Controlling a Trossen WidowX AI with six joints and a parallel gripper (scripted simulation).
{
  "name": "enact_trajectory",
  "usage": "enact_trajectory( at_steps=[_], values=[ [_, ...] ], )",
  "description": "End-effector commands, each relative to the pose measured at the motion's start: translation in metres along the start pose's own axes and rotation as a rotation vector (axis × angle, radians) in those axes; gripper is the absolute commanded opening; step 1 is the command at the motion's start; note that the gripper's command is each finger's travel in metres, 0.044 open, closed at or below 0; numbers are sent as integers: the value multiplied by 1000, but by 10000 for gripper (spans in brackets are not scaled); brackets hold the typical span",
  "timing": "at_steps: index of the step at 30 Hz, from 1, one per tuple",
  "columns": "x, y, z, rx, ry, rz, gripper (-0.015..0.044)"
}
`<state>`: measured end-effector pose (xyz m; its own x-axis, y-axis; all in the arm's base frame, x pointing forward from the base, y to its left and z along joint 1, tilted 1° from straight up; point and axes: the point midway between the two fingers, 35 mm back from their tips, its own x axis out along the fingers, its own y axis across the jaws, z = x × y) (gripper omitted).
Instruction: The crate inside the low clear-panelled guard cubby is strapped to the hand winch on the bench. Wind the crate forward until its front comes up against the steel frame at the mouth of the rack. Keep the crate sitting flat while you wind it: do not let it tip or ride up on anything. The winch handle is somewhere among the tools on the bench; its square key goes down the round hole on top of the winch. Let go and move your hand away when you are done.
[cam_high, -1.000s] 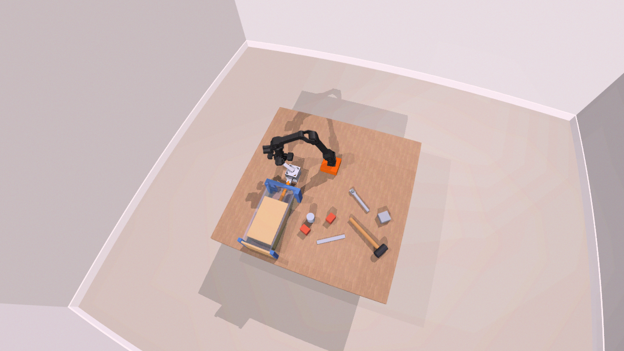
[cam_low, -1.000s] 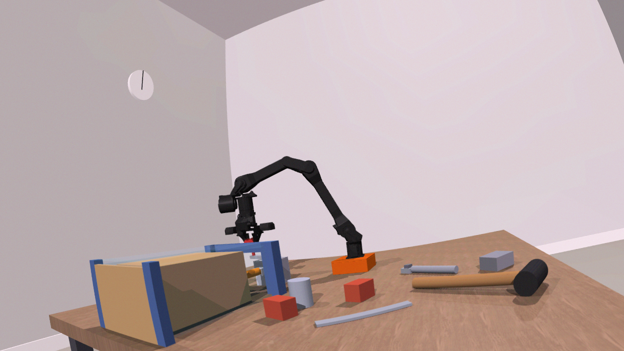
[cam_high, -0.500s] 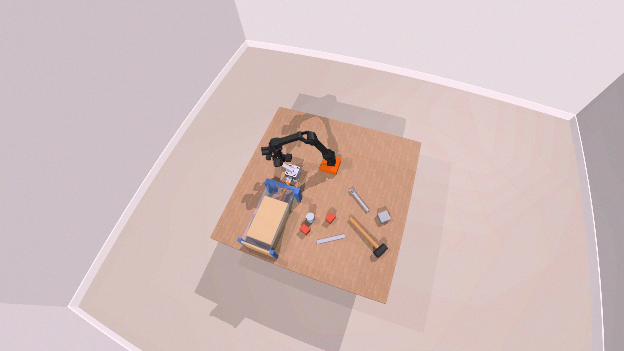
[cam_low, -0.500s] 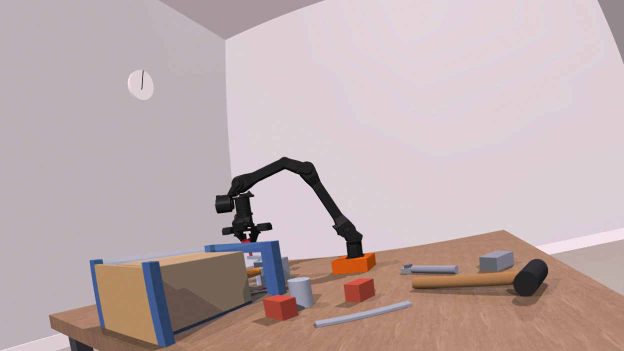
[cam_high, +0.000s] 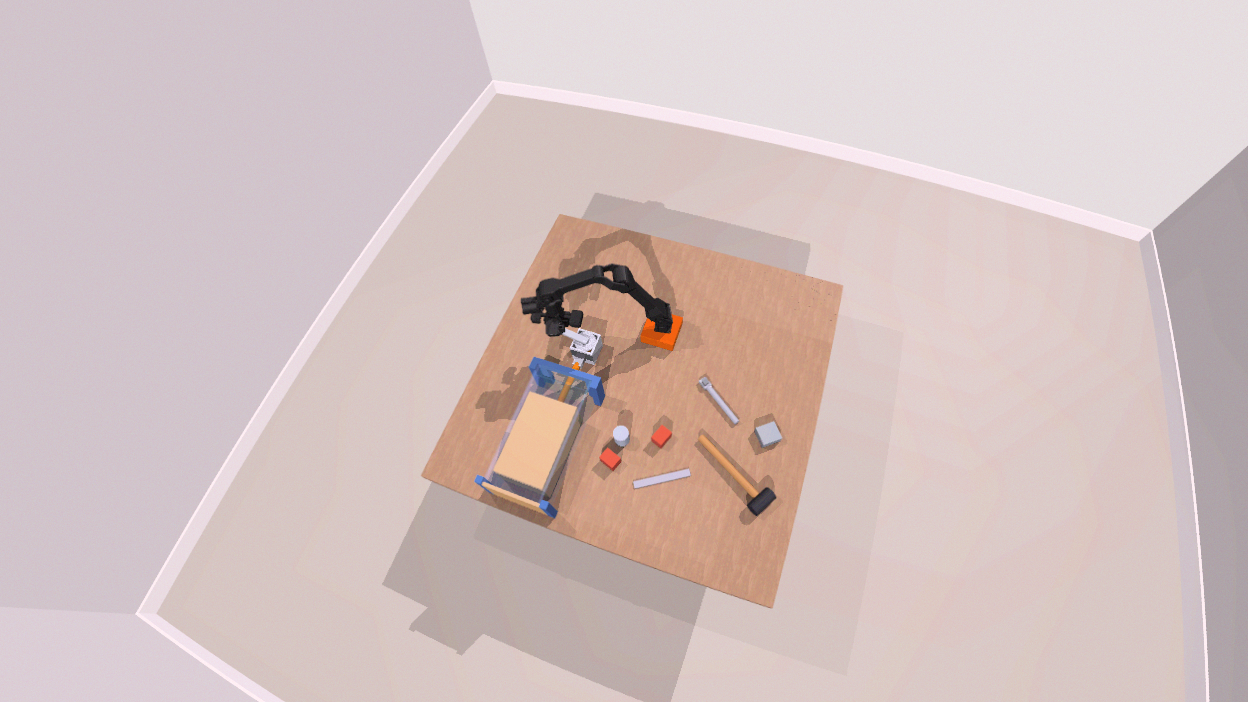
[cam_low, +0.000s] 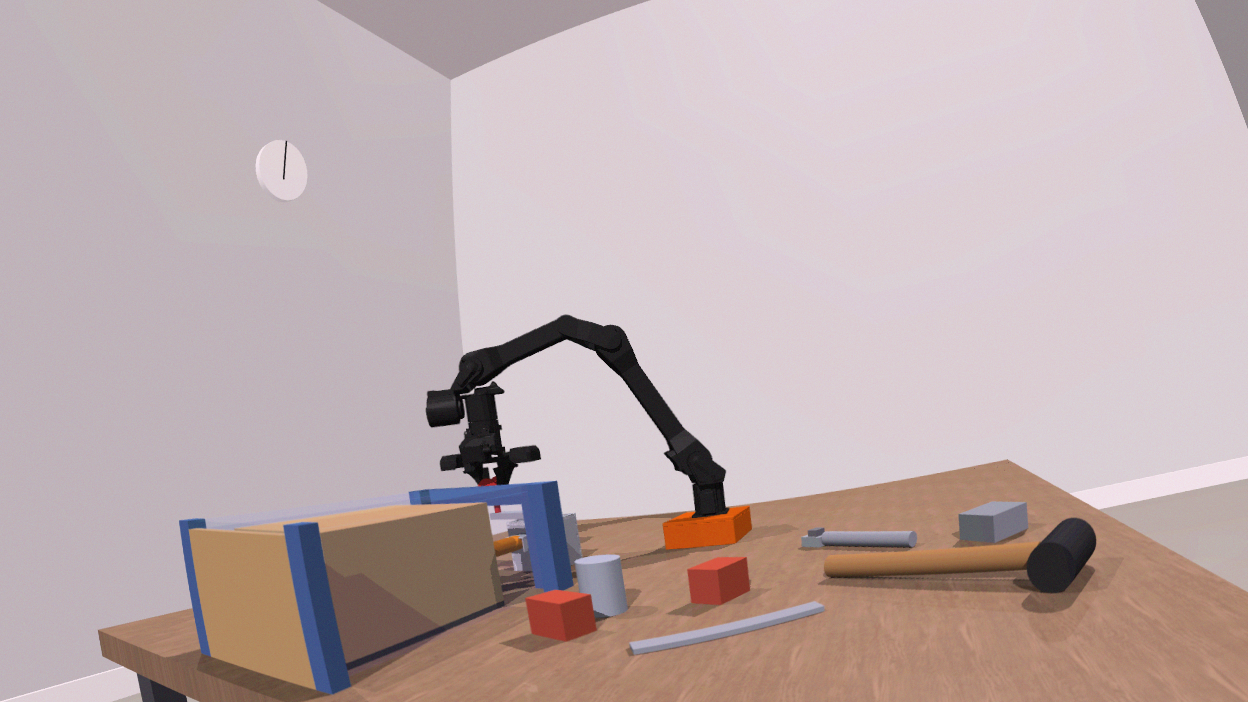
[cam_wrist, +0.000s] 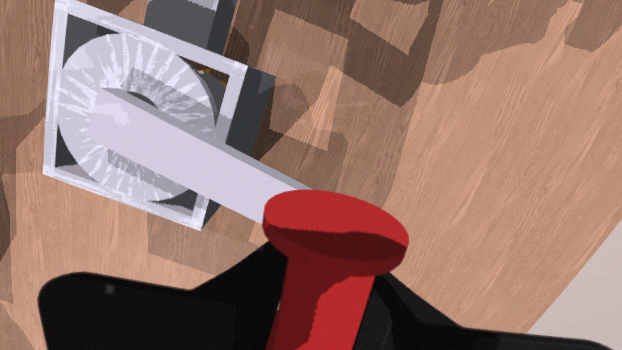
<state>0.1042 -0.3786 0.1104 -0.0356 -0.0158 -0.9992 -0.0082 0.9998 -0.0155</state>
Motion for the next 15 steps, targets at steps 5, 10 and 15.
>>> enact_trajectory(
  at_steps=[5, 10, 15],
  values=[
    [0, -3, 30, -29, -36, -13, 0],
    [0, -3, 35, -29, -36, -13, 0],
    [0, -3, 41, -29, -37, -13, 0]
  ],
)
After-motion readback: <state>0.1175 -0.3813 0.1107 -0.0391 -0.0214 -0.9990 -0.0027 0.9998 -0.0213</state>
